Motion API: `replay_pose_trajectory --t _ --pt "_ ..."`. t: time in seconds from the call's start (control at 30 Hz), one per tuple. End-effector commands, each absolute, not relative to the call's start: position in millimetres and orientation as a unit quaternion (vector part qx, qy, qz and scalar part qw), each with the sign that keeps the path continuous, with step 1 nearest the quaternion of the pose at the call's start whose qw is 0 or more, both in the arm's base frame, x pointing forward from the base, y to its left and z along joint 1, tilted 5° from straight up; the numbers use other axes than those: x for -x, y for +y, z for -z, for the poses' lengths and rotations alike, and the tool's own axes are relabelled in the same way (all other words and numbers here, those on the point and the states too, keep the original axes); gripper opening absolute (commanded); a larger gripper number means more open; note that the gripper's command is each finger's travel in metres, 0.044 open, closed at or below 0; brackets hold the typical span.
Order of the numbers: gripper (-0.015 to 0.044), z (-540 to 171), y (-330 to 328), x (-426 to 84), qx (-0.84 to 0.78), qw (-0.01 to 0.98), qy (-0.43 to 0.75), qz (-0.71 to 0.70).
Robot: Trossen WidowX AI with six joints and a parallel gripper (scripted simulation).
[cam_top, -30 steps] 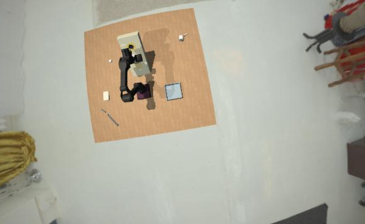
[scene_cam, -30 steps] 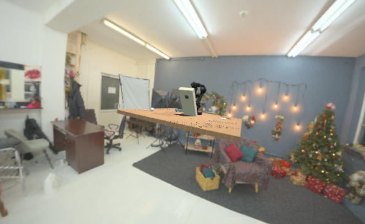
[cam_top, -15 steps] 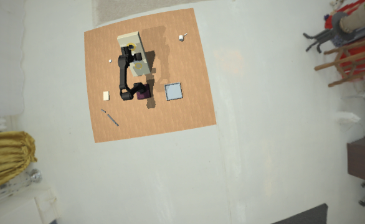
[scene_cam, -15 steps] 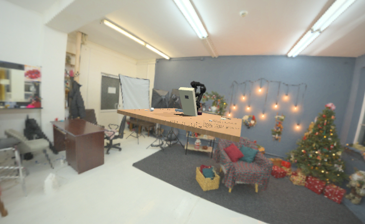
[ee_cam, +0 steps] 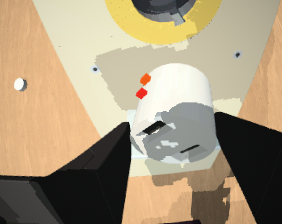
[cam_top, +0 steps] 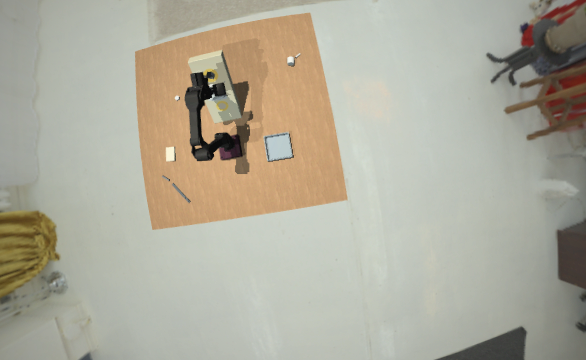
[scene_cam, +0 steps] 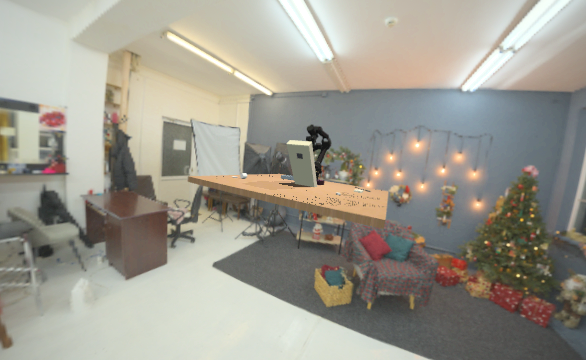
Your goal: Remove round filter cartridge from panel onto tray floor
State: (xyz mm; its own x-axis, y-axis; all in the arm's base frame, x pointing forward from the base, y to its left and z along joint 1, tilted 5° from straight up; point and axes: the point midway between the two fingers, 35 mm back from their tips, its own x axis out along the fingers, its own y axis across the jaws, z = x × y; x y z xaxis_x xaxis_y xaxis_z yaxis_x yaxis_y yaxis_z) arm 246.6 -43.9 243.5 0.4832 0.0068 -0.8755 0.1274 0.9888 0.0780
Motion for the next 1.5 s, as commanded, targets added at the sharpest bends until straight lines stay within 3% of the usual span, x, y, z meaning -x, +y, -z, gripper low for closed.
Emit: replay_pose_trajectory --t 0.0,0.23,1.17,1.47 --pt "0.0 -262 -44 -239 -0.064 0.862 0.502 0.033" --pt "0.0 -286 -43 -223 -0.064 0.862 0.502 0.033" --pt "0.0 -268 -119 -219 -0.066 0.857 0.51 0.038" --pt "0.0 -257 -164 -199 -0.133 0.836 0.508 0.16"
